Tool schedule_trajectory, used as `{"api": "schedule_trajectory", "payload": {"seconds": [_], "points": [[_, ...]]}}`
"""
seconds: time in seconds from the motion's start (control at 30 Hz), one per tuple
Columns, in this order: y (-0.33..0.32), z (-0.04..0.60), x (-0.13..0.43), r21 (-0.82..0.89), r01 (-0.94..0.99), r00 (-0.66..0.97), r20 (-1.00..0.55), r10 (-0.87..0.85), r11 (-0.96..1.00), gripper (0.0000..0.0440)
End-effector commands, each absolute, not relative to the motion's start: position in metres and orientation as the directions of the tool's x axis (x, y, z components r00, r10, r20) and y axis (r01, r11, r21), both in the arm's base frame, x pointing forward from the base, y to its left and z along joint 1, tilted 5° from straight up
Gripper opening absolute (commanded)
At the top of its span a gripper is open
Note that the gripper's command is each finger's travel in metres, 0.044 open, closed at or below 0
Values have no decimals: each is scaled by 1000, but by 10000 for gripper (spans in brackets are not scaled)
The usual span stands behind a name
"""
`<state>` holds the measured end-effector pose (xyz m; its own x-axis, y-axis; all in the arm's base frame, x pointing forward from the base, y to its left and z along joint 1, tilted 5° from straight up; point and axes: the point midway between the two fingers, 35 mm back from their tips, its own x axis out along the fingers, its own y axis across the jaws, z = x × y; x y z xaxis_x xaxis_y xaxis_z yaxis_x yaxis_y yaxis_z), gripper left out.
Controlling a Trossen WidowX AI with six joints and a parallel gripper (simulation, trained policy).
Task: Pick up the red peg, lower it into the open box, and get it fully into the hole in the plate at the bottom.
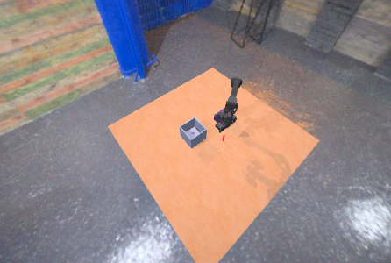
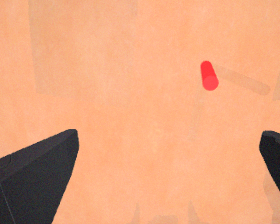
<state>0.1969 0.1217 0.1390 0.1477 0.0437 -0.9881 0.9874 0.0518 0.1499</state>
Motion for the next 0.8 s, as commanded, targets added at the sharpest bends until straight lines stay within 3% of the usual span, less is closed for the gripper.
{"api": "schedule_trajectory", "payload": {"seconds": [0.0,0.77], "points": [[121,126,188,89,992,87,-996,27,88,440],[112,50,161,-106,970,-90,-992,-86,218,440]]}}
